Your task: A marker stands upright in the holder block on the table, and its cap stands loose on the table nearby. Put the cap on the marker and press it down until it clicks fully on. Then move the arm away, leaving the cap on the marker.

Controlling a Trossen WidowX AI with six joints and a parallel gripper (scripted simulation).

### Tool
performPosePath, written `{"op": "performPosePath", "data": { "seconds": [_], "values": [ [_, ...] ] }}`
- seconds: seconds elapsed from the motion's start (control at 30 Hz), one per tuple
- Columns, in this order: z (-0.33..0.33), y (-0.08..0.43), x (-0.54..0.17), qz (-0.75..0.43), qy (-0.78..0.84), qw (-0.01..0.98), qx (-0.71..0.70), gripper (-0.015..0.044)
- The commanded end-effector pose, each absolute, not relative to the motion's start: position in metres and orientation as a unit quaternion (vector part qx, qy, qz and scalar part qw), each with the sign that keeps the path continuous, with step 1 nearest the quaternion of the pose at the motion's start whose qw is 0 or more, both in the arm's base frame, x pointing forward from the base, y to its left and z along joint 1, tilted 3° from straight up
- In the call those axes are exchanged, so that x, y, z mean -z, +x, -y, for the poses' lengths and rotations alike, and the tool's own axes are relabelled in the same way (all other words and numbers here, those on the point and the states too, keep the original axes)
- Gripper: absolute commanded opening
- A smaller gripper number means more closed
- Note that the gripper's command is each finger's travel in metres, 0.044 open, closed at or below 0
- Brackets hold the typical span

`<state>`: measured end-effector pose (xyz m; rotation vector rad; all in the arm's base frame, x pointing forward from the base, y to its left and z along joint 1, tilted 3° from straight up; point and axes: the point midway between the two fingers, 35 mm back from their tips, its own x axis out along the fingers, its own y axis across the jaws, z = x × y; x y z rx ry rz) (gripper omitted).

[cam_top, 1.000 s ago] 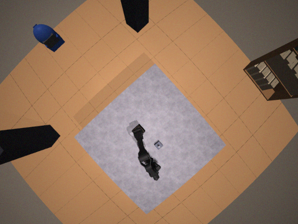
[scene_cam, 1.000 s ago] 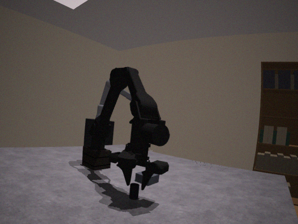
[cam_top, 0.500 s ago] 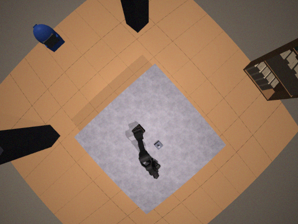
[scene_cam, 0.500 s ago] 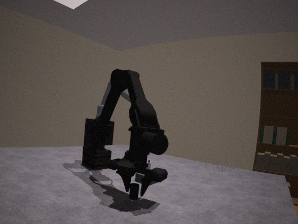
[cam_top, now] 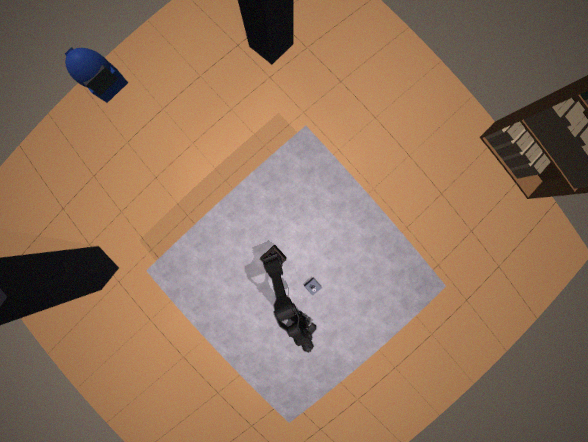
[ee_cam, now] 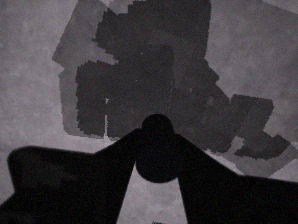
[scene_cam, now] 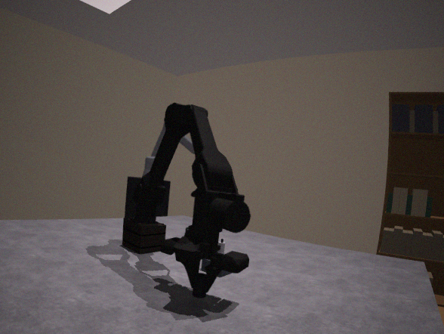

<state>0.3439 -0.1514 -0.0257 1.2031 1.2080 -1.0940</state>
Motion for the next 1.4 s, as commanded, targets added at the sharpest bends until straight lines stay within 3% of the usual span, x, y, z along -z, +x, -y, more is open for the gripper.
{"op": "performPosePath", "data": {
  "seconds": [0.0,0.07,0.63,1.37],
  "values": [
    [0.152,0.344,0.023,-0.505,0.504,0.529,0.459,0.0031],
    [0.152,0.344,0.017,-0.505,0.504,0.529,0.459,0.0],
    [0.15,0.34,-0.035,-0.505,0.504,0.529,0.459,0.0],
    [0.058,0.324,-0.066,-0.506,0.506,0.527,0.458,0.0]
  ]
}}
